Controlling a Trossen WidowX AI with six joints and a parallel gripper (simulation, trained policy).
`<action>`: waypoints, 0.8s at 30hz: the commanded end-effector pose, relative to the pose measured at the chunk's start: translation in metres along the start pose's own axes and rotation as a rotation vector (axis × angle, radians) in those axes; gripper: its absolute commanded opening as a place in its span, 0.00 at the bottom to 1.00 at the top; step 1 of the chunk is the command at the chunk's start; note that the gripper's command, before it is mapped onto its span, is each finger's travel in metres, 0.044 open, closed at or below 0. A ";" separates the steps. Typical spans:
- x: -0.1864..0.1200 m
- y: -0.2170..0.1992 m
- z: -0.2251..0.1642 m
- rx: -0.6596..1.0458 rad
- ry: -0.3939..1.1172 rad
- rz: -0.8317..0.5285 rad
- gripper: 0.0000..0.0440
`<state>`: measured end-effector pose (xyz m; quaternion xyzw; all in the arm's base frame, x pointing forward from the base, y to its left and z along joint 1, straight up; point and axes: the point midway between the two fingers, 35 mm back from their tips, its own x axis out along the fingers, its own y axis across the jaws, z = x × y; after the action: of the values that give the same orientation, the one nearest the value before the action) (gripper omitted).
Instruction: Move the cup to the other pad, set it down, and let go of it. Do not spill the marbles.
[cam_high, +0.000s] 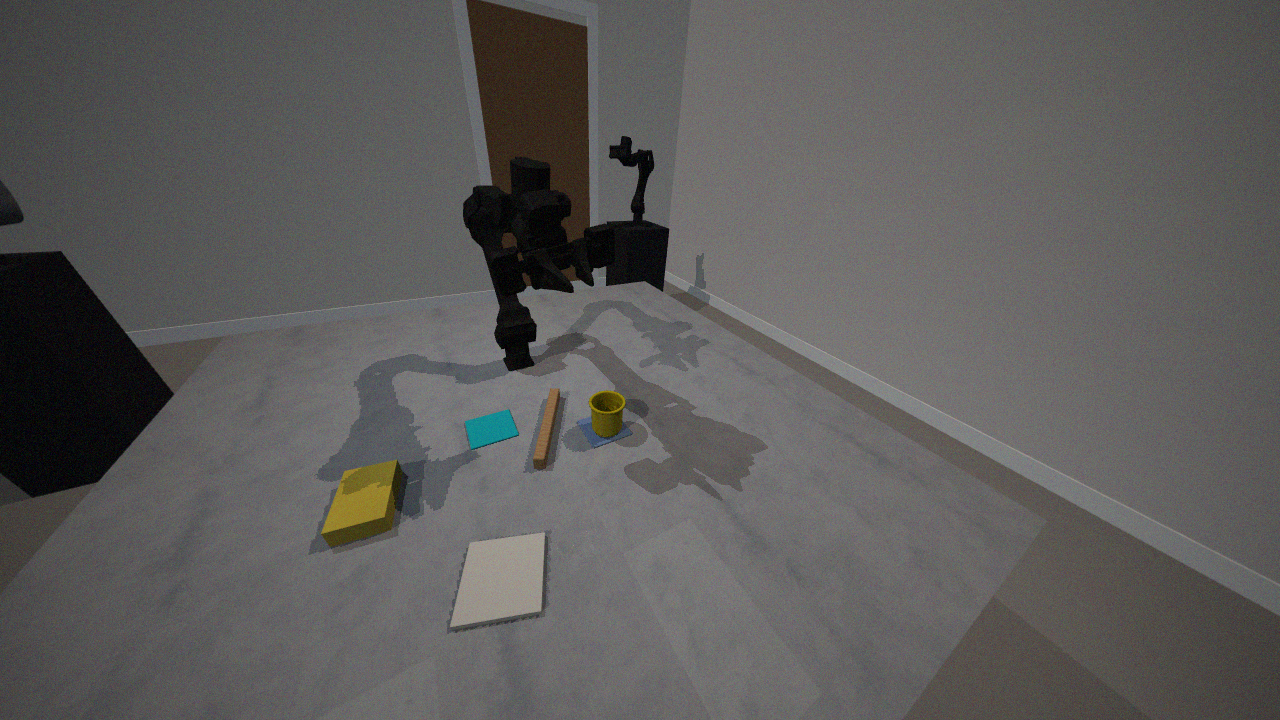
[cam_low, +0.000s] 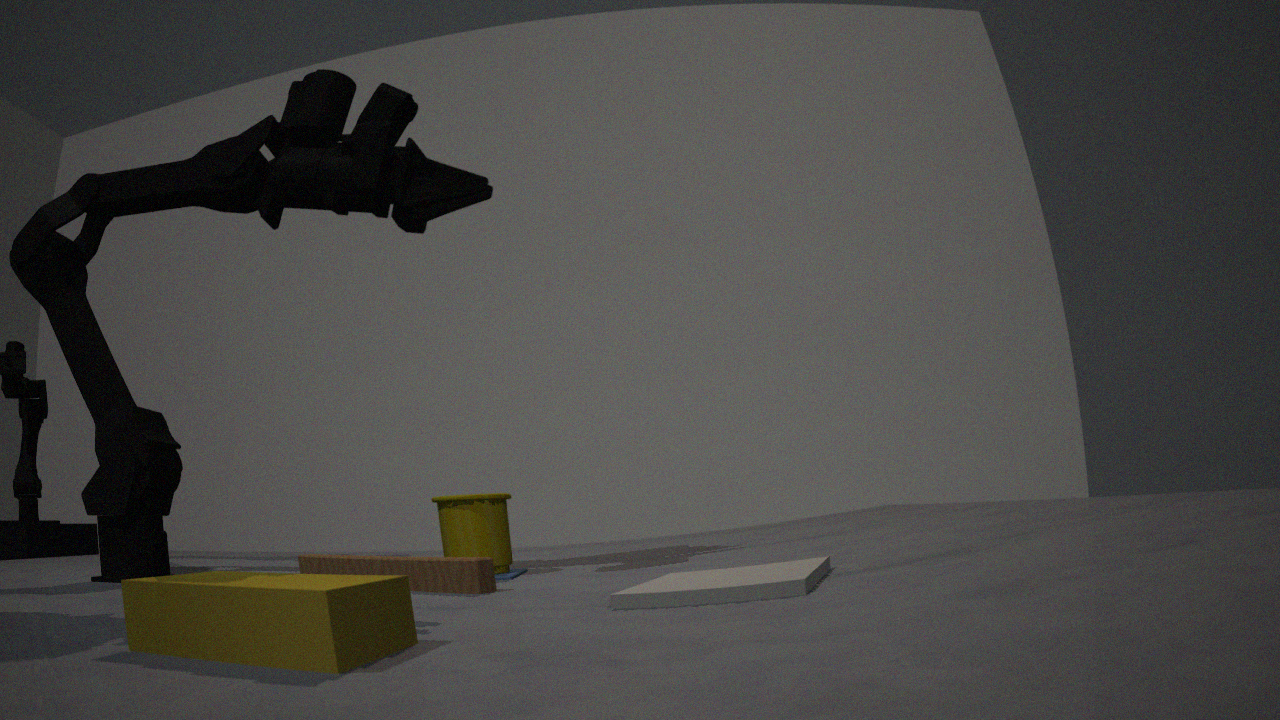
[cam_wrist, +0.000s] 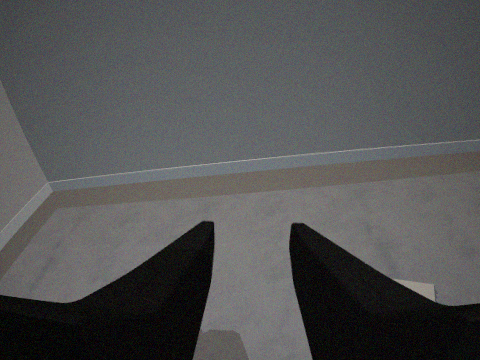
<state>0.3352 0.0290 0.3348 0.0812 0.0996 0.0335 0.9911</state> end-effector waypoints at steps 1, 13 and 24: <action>0.006 0.004 -0.003 0.042 0.053 0.007 0.32; 0.013 0.020 -0.004 0.191 0.201 0.008 0.35; 0.018 0.034 -0.007 0.338 0.339 -0.019 0.38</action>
<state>0.3466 0.0604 0.3354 0.2236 0.2484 0.0252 0.9422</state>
